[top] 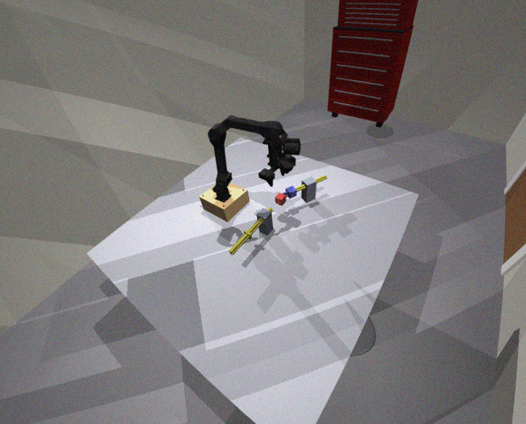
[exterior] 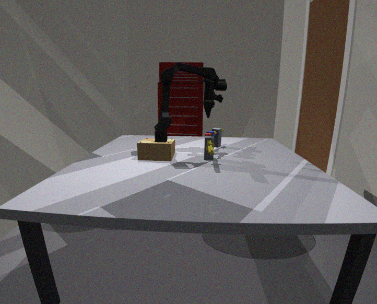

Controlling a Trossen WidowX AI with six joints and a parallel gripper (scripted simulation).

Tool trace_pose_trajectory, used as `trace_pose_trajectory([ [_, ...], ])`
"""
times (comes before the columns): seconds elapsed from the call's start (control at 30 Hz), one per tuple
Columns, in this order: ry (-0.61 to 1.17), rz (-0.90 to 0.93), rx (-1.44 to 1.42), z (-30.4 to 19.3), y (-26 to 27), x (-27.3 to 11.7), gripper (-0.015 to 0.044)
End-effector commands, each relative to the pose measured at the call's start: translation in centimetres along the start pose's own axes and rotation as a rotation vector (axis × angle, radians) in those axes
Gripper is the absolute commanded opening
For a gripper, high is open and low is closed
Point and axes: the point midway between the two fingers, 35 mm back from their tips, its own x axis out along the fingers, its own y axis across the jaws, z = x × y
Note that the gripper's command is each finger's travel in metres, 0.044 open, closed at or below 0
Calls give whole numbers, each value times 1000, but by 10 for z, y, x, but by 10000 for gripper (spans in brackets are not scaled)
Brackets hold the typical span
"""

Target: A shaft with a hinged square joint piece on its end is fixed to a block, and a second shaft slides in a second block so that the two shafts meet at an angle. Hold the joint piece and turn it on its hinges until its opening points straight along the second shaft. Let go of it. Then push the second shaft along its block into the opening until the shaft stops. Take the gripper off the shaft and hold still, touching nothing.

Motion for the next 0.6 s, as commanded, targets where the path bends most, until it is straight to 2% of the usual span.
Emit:
trace_pose_trajectory([
  [0.0, 0, 0, 11, 1, -1, 1, 414],
  [0.5, -11, -14, 504, 35, -89, 29, 20],
  [0.57, -8, -17, 568, 37, -102, 33, 0],
])
